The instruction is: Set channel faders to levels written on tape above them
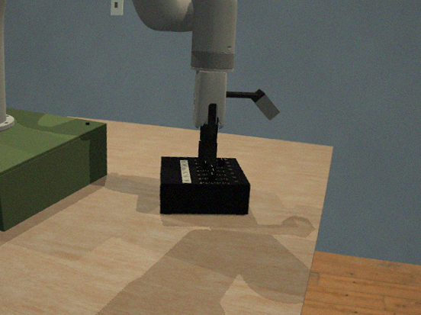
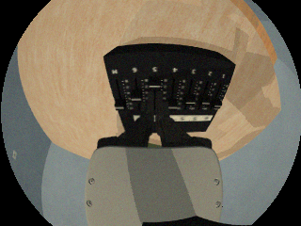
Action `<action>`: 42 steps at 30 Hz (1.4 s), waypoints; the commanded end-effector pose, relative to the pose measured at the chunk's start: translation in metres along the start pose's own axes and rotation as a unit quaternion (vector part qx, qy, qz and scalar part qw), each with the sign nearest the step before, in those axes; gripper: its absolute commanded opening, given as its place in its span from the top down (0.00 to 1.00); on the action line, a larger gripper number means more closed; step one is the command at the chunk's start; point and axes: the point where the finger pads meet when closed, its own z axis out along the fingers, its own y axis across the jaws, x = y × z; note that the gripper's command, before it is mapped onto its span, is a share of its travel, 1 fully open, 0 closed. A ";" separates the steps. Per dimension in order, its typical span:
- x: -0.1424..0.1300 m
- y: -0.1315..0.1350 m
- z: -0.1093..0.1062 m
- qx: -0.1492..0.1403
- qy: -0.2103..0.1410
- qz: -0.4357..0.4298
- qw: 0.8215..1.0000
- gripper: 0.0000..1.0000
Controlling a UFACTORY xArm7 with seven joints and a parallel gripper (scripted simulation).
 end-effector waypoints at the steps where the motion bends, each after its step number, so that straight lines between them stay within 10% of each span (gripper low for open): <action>1: 0.001 0.000 -0.001 0.000 0.002 0.000 1.000 1.00; 39: 0.001 0.000 -0.041 0.000 0.002 0.000 1.000 1.00; 40: 0.001 0.000 -0.041 0.000 0.002 0.000 1.000 0.00; 42: 0.001 0.000 -0.042 0.000 0.002 0.000 1.000 0.00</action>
